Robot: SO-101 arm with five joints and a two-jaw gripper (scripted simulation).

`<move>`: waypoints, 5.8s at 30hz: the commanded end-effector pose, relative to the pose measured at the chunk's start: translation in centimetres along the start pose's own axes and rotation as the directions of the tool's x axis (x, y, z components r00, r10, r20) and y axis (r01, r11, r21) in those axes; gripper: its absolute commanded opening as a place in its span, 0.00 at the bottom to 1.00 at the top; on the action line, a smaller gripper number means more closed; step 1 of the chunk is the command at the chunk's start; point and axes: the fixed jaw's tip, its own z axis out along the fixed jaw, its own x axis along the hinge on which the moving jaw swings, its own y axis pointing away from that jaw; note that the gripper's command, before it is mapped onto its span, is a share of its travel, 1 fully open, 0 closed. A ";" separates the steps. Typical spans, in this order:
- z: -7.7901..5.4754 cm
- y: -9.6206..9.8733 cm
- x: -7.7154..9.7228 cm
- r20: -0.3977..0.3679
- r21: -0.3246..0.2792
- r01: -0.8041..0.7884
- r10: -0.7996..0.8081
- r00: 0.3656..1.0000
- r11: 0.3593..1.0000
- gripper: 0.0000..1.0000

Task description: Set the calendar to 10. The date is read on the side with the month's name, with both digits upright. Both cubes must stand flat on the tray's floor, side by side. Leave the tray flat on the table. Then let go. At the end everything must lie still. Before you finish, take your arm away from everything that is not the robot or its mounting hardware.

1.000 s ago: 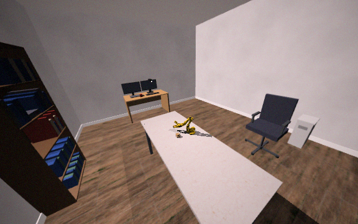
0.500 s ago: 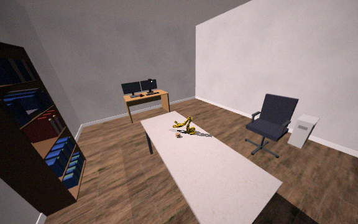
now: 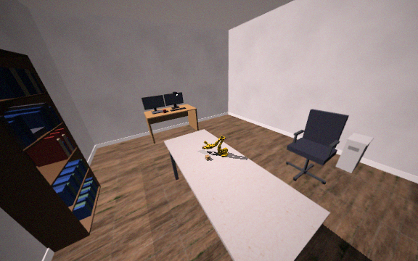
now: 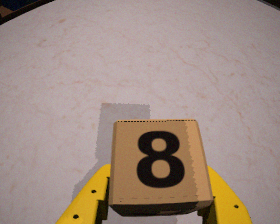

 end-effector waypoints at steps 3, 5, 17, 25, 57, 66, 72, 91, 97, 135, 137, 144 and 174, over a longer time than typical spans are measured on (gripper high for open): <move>0.0 -0.2 -0.4 0.028 0.008 0.011 -0.011 1.000 1.000 0.00; 0.0 -0.2 -0.4 0.028 0.008 0.011 -0.011 1.000 1.000 0.00; 0.0 -0.2 -0.3 0.028 0.008 0.011 -0.011 1.000 1.000 0.00; 0.2 -0.2 0.1 0.028 0.008 0.011 -0.011 1.000 1.000 0.00; 0.6 -0.2 1.2 0.028 0.008 0.011 -0.011 1.000 1.000 0.00; 0.7 -0.2 1.3 0.028 0.008 0.011 -0.011 1.000 1.000 0.00; 0.8 -0.2 1.6 0.028 0.008 0.011 -0.011 1.000 1.000 0.00; 1.1 -0.2 2.3 0.028 0.008 0.011 -0.011 1.000 1.000 0.00; 1.1 -0.2 2.3 0.028 0.008 0.011 -0.011 1.000 1.000 0.00; 1.4 -0.2 3.1 0.028 0.008 0.011 -0.011 1.000 1.000 0.00; 1.4 -0.2 3.1 0.028 0.008 0.011 -0.011 1.000 1.000 0.00; 1.5 -0.2 3.2 0.028 0.008 0.011 -0.011 1.000 1.000 0.00; 1.5 -0.2 3.2 0.028 0.008 0.011 -0.011 1.000 1.000 0.21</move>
